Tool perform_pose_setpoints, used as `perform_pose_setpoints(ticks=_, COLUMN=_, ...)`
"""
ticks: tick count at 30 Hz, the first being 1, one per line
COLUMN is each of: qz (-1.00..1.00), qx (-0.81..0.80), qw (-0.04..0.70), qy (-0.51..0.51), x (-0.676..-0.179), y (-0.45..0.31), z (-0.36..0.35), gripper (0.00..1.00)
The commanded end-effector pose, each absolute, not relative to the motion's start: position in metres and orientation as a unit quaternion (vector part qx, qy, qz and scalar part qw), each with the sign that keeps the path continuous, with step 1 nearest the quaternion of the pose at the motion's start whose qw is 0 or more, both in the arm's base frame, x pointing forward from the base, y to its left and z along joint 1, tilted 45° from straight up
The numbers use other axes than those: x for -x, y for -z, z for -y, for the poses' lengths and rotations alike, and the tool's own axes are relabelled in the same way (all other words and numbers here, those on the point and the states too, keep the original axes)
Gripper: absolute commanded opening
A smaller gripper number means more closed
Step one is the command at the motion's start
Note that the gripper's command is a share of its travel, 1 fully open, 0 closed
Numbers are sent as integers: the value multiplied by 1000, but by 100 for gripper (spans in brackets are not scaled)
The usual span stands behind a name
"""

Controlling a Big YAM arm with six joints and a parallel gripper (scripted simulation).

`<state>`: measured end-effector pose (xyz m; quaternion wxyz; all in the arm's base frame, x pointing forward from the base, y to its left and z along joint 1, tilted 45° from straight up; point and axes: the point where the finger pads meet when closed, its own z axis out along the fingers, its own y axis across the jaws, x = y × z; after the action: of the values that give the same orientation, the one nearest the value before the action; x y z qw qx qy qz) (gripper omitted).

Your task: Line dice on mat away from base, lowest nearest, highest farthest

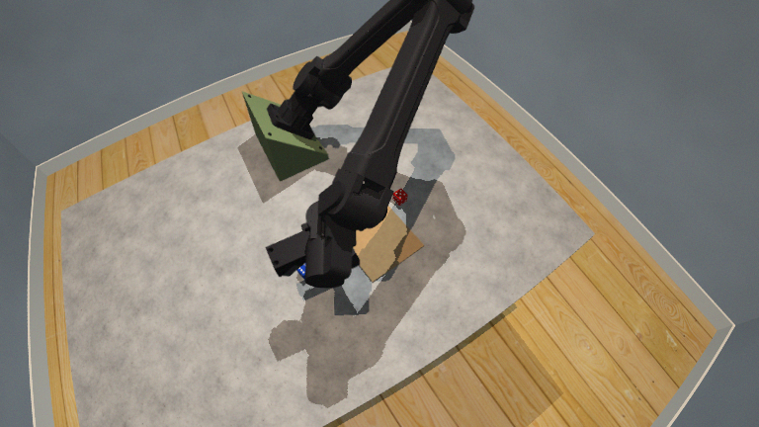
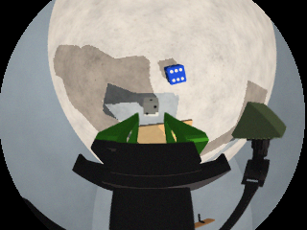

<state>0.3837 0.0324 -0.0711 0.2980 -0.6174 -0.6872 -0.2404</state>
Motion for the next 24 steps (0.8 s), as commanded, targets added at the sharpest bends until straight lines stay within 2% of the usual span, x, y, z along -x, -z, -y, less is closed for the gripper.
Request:
perform_pose_setpoints(ticks=1, qz=685, qx=621, qw=295, qy=241, x=-390, y=74, z=-34, gripper=39)
perform_pose_setpoints(ticks=2, qz=676, qx=633, qw=286, qy=248, x=-393, y=72, z=-20, gripper=39)
perform_pose_setpoints(ticks=24, qz=684, qx=623, qw=291, qy=243, x=-391, y=76, z=-35, gripper=39)
